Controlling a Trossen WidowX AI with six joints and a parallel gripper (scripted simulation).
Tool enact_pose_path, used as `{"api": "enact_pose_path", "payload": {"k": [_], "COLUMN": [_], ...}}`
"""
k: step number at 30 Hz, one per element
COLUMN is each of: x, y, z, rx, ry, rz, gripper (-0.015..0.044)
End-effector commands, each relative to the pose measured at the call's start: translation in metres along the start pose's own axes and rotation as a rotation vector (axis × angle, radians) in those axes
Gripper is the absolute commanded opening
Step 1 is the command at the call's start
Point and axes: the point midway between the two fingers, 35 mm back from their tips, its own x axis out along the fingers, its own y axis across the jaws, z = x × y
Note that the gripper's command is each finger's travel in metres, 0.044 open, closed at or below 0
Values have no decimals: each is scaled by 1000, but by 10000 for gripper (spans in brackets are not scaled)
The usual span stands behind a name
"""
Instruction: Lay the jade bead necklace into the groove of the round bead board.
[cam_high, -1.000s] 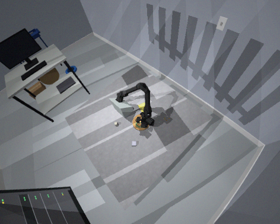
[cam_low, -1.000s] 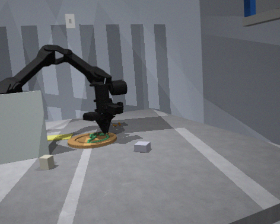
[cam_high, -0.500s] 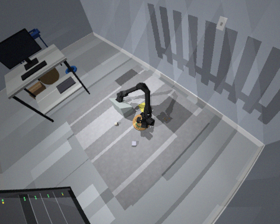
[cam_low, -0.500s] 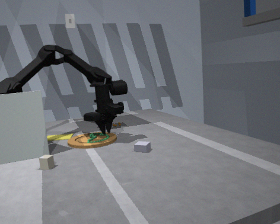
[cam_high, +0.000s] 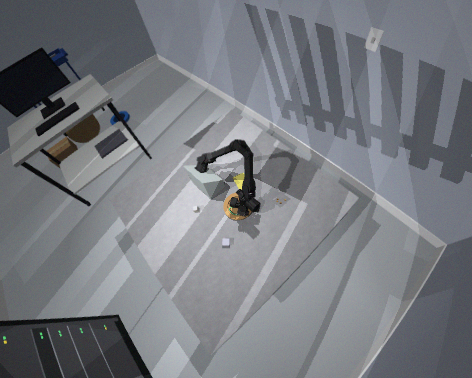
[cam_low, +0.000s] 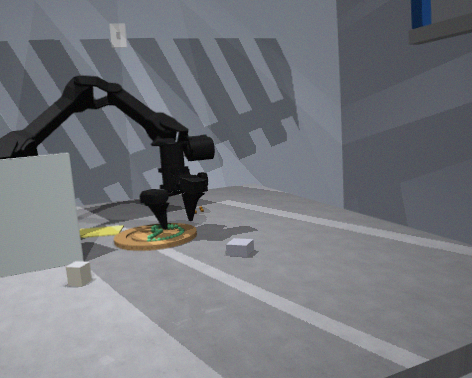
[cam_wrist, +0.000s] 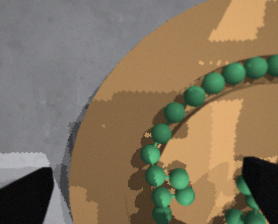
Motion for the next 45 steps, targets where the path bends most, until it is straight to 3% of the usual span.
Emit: {"api": "enact_pose_path", "payload": {"k": [1,19,20,31,35,45], "x": [-1,-1,-2,-19,-24,-31], "y": [1,1,0,-45,-62,-86], "z": [0,0,0,7,8,6], "rx": [-7,-7,-21,-895,-1234,-1619], "ry": [4,4,4,-2,-1,1], "rz": [5,5,5,0,-1,1], "gripper": [440,440,414,125,120,120]}}
